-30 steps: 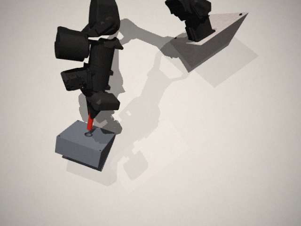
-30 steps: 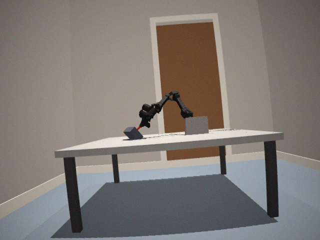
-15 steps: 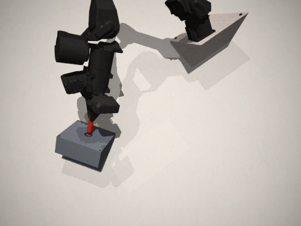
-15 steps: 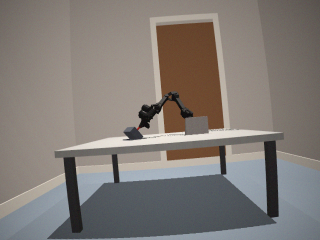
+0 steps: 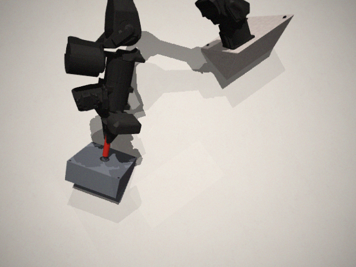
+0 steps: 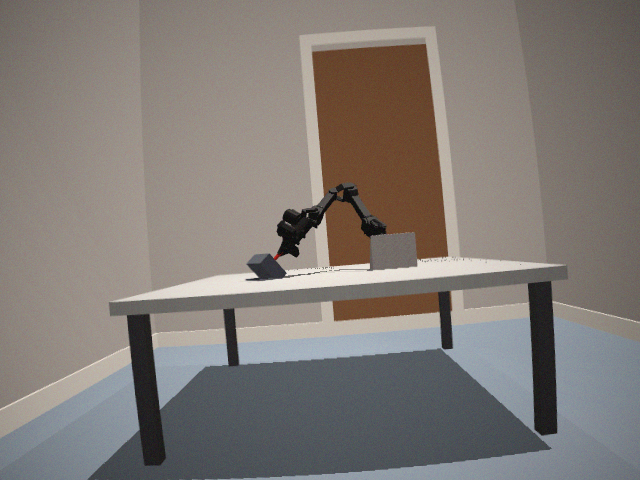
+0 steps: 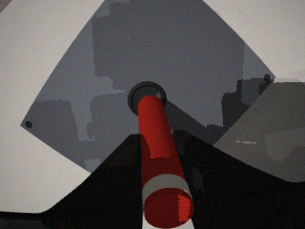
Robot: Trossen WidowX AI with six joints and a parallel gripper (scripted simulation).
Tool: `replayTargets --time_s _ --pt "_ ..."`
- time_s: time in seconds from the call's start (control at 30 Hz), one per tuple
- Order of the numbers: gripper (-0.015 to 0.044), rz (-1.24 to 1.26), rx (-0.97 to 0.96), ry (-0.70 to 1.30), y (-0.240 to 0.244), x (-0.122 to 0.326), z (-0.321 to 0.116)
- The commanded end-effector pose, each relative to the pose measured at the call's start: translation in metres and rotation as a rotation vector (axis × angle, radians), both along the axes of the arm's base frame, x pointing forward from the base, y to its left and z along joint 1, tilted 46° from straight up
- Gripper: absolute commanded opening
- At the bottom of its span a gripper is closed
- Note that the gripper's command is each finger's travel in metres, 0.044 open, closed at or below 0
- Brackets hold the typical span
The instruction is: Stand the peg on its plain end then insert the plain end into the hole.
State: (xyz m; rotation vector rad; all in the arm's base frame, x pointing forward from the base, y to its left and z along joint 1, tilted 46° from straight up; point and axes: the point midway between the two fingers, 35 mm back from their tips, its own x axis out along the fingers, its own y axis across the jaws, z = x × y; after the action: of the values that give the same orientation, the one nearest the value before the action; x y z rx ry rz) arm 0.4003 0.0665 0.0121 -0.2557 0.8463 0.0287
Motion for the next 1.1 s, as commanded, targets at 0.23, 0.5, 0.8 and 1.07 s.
replayTargets --time_s 0.23,0.5,0.8,1.07 --pt "0.0 0.0 0.0 -0.001 0.001 0.004 -0.005" --pt "0.0 0.0 0.0 -0.001 0.001 0.007 -0.009" --pt "0.0 0.0 0.0 -0.001 0.001 0.012 -0.013" --pt "0.0 0.0 0.0 -0.001 0.001 0.015 -0.017"
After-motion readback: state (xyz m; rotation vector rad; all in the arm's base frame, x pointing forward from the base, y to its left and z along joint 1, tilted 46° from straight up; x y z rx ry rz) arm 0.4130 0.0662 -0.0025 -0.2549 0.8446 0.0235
